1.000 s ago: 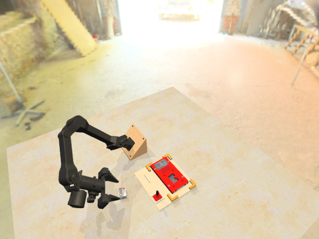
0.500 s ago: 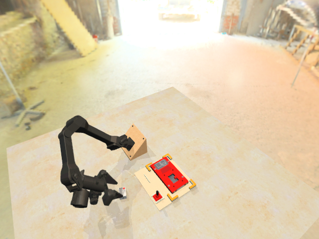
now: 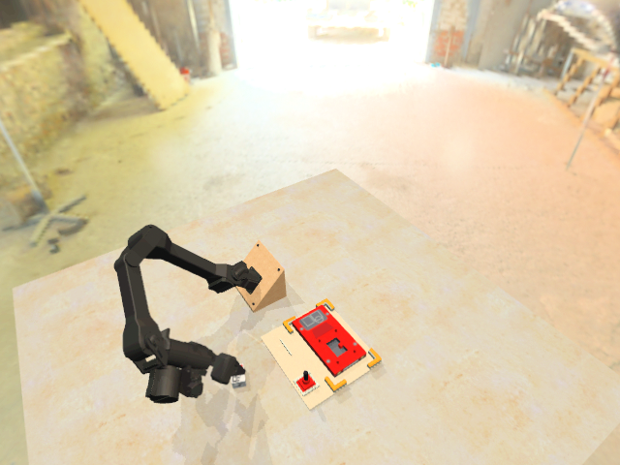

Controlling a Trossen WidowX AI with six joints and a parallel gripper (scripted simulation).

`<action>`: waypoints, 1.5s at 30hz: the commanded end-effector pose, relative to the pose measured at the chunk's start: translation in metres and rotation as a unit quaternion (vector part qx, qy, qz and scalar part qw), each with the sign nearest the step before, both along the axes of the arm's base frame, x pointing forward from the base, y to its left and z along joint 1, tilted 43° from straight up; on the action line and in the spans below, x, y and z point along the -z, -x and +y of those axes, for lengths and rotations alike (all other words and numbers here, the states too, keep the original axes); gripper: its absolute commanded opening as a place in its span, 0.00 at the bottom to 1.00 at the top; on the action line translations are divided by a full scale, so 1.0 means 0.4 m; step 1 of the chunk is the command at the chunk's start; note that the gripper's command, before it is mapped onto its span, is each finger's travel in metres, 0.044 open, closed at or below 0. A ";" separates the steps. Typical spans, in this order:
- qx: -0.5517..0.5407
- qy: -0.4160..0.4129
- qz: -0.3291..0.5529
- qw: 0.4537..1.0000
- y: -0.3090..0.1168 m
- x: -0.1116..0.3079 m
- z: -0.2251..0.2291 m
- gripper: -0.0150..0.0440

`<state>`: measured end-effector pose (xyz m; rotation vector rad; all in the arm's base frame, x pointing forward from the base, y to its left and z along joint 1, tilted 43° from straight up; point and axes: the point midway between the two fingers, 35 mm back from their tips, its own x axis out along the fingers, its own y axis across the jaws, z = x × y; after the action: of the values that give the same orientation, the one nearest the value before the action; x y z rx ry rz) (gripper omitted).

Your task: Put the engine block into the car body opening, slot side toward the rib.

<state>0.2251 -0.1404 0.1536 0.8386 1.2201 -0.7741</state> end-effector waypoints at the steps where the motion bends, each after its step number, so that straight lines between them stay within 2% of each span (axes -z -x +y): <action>1: -0.056 0.017 0.015 0.998 0.003 0.005 0.003 1.00; 23: -0.267 0.078 0.064 0.958 0.005 0.012 0.008 1.00; 35: -0.441 0.117 0.110 0.883 0.003 0.016 0.020 1.00; 45: -0.569 0.141 0.150 0.796 0.001 0.018 0.025 1.00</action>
<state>0.2254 -0.1312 0.1475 -0.2760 1.5285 -0.1062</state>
